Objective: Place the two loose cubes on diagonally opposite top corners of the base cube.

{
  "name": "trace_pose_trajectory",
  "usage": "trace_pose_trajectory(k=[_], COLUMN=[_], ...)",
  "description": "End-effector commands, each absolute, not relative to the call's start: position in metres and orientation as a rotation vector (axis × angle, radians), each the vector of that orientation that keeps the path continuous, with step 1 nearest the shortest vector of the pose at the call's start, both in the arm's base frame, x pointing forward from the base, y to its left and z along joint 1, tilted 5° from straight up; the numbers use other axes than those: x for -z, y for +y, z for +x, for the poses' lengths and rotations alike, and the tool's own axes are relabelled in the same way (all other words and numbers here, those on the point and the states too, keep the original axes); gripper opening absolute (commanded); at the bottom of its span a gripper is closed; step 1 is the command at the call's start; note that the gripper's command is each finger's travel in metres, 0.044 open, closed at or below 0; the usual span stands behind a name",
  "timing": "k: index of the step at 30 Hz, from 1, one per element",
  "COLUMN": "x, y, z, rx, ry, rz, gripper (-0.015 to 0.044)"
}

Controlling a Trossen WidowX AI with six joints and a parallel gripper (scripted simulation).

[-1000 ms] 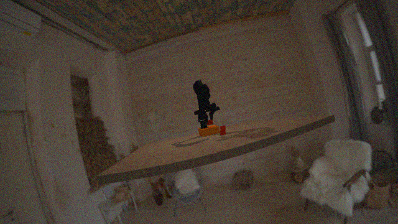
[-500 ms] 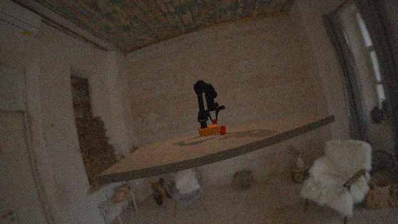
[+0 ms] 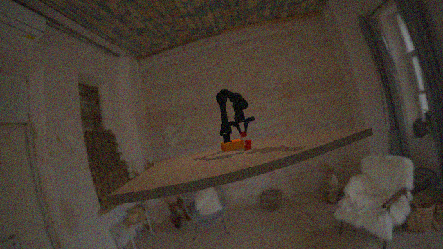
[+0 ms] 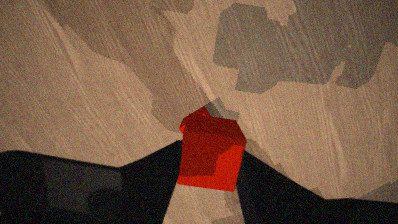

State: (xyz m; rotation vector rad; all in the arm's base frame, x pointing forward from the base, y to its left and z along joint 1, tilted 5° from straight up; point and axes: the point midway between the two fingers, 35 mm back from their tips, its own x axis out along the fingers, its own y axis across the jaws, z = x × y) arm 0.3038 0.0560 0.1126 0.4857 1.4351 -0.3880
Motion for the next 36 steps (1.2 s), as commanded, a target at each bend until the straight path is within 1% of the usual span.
trace_pose_trajectory(k=[1, 6, 16, 27, 36], x=[-0.113, -0.111, -0.083, -0.080, -0.057], y=[0.061, 0.061, 0.063, 0.063, 0.064], z=[0.302, 0.302, 0.303, 0.303, 0.307], rx=[0.433, 0.433, 0.438, 0.438, 0.434], ry=[1.422, 1.422, 1.422, 1.422, 1.423], rz=[0.534, 0.534, 0.539, 0.539, 0.535], gripper=[0.0105, 0.0105, 0.0105, 0.0105, 0.0105])
